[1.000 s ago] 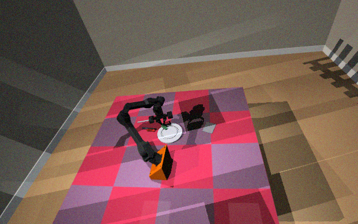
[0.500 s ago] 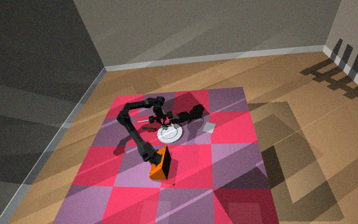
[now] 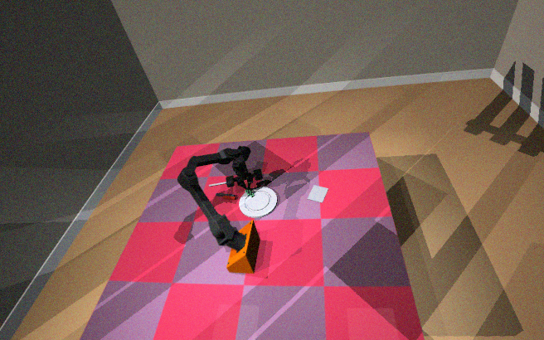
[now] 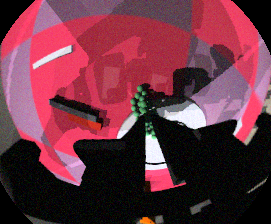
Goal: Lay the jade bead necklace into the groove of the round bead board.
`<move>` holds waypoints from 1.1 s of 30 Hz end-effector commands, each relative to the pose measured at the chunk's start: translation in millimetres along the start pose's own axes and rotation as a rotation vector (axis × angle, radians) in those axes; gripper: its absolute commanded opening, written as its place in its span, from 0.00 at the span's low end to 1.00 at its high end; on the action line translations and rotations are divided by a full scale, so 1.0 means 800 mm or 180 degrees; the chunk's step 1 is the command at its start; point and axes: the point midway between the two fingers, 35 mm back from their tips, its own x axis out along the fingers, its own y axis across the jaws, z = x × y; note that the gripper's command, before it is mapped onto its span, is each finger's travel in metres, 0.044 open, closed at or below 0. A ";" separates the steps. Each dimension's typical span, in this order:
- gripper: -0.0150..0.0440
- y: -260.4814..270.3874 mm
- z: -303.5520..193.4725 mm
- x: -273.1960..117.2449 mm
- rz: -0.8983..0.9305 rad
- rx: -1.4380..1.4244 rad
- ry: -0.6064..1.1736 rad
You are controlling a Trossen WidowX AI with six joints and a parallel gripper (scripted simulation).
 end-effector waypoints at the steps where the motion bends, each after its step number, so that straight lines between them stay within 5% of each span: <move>1: 0.25 -0.001 0.000 -0.006 -0.0001 0.0000 -0.0005; 33: 0.25 -0.010 -0.077 -0.030 0.0006 0.0023 0.0001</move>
